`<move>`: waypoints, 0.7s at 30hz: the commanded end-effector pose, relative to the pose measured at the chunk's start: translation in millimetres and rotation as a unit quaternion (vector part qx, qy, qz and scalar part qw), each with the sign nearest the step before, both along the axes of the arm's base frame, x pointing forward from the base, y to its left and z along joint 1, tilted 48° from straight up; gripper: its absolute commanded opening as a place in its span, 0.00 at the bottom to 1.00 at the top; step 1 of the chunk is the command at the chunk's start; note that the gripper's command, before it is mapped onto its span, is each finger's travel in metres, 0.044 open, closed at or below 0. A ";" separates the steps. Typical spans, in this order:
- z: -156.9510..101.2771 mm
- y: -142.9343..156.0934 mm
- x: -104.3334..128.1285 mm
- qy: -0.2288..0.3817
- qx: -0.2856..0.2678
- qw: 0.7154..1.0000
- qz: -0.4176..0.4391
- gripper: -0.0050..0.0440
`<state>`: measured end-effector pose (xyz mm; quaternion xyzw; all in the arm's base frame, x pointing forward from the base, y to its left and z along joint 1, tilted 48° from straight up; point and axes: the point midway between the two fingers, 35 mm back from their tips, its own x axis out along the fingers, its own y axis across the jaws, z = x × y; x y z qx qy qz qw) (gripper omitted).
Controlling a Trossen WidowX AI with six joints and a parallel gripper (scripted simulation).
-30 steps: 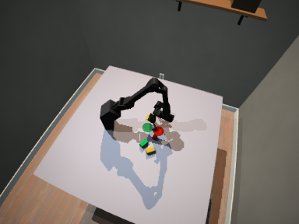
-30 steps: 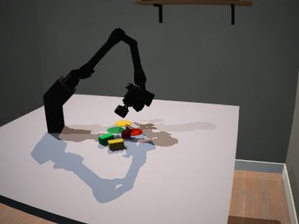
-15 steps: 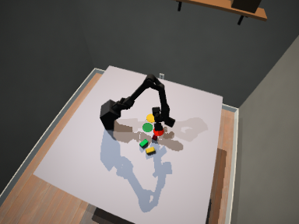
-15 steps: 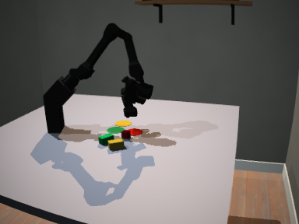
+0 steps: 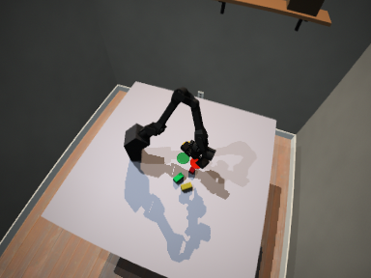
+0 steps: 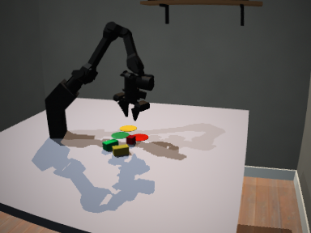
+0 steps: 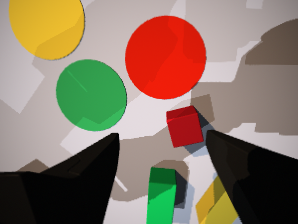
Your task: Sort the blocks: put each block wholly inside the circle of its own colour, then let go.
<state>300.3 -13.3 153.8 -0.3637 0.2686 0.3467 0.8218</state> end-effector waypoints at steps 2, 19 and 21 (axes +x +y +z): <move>11.5 -20.5 -3.5 -0.060 -0.070 0.995 0.031 0.64; -28.4 -19.5 33.4 -0.074 -0.115 0.990 0.043 0.64; -32.7 -17.1 37.1 -0.074 -0.115 0.990 0.043 0.64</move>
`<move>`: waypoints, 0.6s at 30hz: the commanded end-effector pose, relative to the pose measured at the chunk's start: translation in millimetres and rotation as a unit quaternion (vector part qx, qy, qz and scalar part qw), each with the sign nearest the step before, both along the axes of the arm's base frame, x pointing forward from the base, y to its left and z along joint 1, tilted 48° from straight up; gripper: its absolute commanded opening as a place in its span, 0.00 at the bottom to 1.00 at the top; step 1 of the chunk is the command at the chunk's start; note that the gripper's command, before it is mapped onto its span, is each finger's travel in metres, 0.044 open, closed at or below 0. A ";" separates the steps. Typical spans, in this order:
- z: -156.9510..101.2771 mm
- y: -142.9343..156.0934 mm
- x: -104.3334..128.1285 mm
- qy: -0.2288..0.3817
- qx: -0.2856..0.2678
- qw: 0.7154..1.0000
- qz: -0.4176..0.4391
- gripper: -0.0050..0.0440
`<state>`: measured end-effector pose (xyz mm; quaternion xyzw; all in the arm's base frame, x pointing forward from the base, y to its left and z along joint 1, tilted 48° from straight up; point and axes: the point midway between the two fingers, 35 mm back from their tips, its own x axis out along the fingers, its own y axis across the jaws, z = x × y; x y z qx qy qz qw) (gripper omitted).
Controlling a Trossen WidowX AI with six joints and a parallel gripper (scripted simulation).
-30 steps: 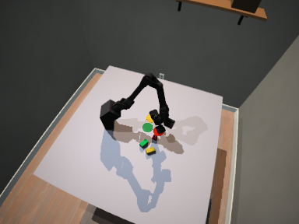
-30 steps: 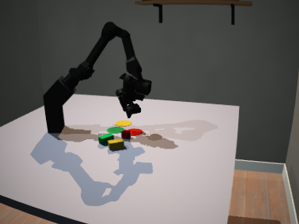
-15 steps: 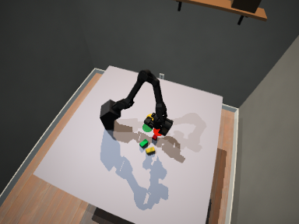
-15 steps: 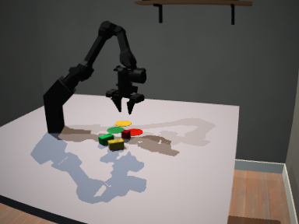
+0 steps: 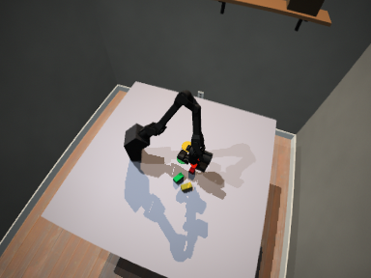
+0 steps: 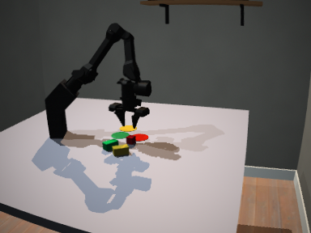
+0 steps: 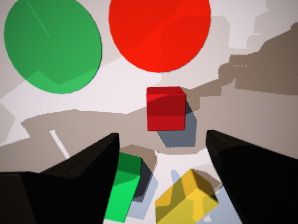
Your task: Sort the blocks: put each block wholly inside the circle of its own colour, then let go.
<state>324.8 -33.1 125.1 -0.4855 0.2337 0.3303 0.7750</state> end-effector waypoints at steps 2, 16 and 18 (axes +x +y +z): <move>-1.7 2.3 14.1 -0.014 -0.006 1.000 -0.004 0.64; -22.4 10.7 35.9 -0.014 -0.005 1.000 -0.004 0.64; -24.6 11.7 38.0 -0.014 -0.005 1.000 -0.004 0.64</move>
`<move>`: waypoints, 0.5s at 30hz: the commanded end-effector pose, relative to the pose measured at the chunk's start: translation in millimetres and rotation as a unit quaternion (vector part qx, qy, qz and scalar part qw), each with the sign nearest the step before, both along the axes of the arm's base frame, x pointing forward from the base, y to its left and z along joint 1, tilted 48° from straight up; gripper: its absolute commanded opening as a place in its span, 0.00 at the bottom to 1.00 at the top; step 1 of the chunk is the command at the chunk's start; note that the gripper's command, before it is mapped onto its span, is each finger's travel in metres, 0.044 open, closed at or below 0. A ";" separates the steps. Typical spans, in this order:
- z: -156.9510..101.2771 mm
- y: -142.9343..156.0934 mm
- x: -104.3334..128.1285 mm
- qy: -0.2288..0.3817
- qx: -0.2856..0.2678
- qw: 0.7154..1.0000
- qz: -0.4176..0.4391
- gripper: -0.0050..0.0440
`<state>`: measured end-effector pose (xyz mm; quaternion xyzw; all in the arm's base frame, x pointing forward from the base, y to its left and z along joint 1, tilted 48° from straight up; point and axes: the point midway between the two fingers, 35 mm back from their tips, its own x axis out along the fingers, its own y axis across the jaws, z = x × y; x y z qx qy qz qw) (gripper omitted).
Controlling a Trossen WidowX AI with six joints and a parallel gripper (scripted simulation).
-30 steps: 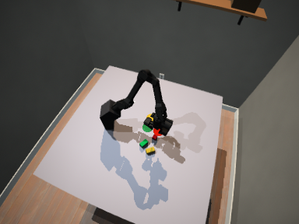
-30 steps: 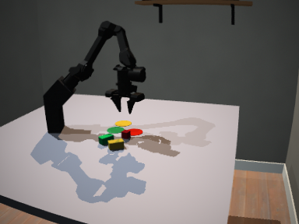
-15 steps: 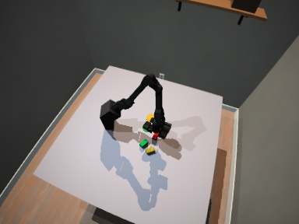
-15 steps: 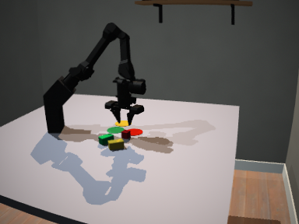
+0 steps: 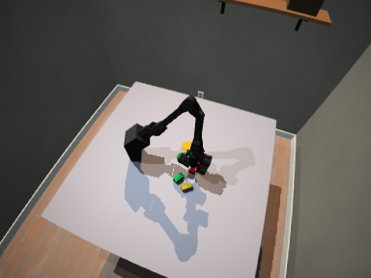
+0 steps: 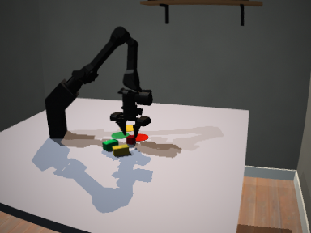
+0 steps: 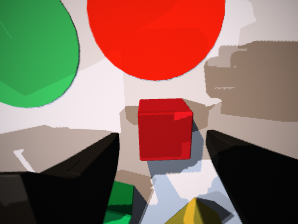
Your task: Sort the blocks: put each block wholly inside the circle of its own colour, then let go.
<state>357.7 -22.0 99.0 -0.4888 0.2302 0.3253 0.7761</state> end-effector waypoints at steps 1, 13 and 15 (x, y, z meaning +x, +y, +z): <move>0.4 1.1 6.1 -0.007 -0.003 1.000 -0.002 0.64; -5.4 4.2 15.5 -0.011 -0.004 1.000 -0.002 0.59; -2.5 3.1 14.6 -0.015 -0.006 1.000 -0.003 0.57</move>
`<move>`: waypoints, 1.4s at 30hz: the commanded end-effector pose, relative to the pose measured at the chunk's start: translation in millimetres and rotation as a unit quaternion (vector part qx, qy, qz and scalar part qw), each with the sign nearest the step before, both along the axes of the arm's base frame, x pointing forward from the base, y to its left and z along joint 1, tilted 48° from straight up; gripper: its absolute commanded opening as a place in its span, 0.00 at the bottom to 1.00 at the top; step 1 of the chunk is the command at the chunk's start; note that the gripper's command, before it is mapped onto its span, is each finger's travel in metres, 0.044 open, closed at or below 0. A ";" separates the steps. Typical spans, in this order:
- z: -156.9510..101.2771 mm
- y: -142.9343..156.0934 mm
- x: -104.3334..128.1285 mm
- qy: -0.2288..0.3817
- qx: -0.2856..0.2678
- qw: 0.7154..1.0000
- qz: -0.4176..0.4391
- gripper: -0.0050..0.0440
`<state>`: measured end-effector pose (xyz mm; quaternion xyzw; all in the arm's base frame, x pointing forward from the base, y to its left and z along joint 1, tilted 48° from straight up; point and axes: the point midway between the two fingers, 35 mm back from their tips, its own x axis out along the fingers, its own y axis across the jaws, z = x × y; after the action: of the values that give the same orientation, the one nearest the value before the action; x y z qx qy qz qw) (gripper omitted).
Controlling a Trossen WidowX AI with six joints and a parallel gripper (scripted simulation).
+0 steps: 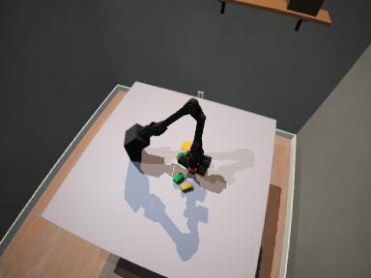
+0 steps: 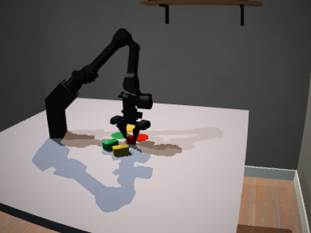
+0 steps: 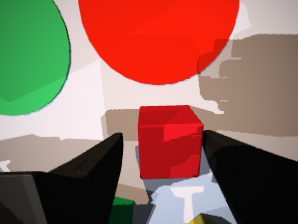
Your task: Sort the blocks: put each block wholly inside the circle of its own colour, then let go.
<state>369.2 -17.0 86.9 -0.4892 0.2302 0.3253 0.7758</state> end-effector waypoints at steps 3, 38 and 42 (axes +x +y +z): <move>8.5 -1.1 2.0 -0.013 -0.004 1.000 -0.001 0.53; 51.7 -21.7 -30.6 -0.020 -0.009 1.000 0.000 0.32; 60.3 -25.0 -40.3 -0.020 -0.009 1.000 0.000 0.32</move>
<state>335.5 -37.8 127.4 -0.4935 0.2302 0.3230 0.7740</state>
